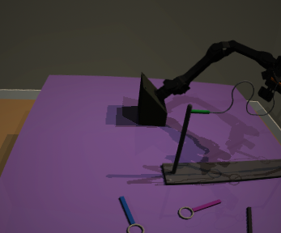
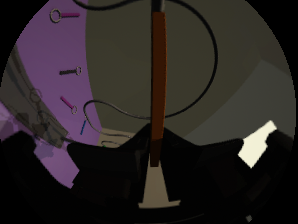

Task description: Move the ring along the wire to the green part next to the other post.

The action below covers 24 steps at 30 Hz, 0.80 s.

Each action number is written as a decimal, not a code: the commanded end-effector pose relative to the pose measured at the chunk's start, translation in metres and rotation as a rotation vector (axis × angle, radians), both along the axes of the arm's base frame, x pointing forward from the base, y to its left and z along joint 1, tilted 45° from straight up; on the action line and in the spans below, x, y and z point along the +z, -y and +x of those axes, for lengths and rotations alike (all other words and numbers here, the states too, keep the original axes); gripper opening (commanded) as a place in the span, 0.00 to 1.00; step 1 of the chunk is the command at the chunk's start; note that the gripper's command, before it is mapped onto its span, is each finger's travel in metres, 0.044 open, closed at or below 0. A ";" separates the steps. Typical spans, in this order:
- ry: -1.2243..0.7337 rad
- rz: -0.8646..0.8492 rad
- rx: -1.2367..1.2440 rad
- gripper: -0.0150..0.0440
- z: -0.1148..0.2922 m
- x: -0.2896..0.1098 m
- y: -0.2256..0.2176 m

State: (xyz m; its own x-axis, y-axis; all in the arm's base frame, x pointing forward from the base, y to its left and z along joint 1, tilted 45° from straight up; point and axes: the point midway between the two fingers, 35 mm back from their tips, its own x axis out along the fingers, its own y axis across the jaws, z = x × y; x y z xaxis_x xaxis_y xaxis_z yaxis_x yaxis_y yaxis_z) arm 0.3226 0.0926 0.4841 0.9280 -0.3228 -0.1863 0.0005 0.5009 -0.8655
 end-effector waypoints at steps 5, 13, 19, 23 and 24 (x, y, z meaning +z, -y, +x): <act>-0.010 0.107 0.007 0.00 0.001 -0.001 -0.002; -0.025 0.212 0.014 0.00 0.001 -0.003 -0.004; -0.036 0.292 0.020 0.00 0.000 -0.005 -0.005; -0.044 0.345 0.023 0.00 0.000 -0.006 -0.007; -0.046 0.358 0.024 0.00 0.000 -0.006 -0.007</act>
